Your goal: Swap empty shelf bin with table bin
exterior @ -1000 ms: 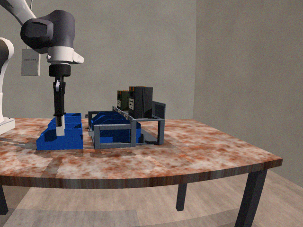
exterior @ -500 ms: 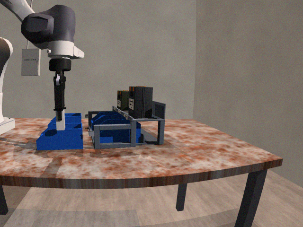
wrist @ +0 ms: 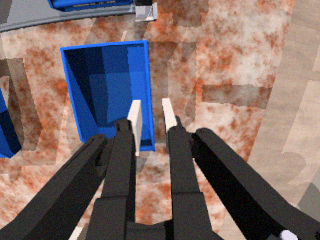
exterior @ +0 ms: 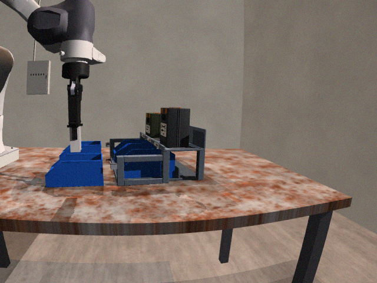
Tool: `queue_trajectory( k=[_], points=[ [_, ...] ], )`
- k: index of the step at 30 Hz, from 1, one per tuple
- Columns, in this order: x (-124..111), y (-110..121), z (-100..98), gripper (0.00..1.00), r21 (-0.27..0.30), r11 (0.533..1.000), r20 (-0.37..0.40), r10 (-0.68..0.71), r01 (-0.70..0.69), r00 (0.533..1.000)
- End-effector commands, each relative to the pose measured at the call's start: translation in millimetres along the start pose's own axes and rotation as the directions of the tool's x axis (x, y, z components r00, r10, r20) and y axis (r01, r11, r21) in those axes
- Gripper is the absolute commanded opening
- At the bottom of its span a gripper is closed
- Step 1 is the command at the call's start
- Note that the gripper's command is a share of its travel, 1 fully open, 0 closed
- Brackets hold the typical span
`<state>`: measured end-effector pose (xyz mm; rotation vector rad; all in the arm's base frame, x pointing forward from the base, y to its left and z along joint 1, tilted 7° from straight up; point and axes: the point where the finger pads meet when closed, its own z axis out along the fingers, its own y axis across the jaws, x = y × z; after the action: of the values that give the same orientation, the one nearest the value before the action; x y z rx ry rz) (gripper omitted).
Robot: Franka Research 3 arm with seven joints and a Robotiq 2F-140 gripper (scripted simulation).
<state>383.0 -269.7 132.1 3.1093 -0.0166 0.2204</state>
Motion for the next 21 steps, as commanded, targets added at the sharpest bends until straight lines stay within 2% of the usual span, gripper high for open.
queue_trajectory(
  k=[1,13,21],
  points=[
    [-4.6,-0.2,-3.5,0.15,0.004,1.000,0.014,-0.003,0.003,1.000],
    [-4.3,-0.1,-25.3,0.15,0.004,1.000,0.014,-0.003,0.003,1.000],
    [-4.2,-0.1,-33.1,0.15,0.004,1.000,0.014,-0.003,0.003,1.000]
  ],
)
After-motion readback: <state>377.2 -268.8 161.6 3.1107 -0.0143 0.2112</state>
